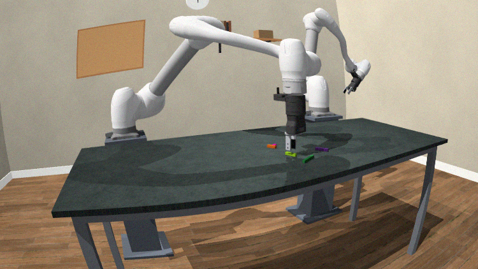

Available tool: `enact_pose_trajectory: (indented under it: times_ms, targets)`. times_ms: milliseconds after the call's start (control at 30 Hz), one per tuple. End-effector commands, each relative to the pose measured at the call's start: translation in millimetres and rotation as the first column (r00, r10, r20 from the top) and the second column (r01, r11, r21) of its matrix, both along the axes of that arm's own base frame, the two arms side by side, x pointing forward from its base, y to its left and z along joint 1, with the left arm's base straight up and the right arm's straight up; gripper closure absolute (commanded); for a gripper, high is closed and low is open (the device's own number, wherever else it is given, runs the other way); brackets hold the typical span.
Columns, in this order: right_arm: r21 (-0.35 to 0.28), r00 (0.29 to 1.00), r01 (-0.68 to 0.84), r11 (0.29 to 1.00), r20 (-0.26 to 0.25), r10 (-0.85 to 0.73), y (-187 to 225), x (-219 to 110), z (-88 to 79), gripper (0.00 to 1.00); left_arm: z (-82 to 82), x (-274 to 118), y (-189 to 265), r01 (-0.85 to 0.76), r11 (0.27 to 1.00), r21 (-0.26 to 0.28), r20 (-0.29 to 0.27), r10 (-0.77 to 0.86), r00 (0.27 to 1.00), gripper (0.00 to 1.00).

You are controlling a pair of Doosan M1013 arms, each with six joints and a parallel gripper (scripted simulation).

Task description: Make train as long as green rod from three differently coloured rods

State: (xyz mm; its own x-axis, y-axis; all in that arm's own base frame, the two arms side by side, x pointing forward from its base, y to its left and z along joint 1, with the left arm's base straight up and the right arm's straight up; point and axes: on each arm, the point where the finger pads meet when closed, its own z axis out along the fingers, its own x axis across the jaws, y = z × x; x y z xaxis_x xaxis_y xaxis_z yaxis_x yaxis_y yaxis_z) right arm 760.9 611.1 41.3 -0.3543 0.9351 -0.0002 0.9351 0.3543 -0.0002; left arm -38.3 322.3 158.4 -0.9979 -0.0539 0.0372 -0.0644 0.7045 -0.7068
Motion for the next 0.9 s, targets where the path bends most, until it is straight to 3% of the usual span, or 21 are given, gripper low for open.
enact_pose_trajectory:
  times_ms: [0, 867]
  targets:
    - [0.001, 1.0, 0.0, 1.0, 0.001, 0.0, 0.3, 0.3, -1.5, 0.46, 0.4, -0.1, 0.3, 0.0, 1.0, 0.001, 0.0, 0.0, 1.0, 0.0]
    - [0.001, 1.0, 0.0, 1.0, 0.001, 0.0, 0.3, 0.3, -4.7, 0.46, 0.4, -0.1, 0.3, 0.0, 1.0, 0.001, 0.0, 0.0, 1.0, 0.0]
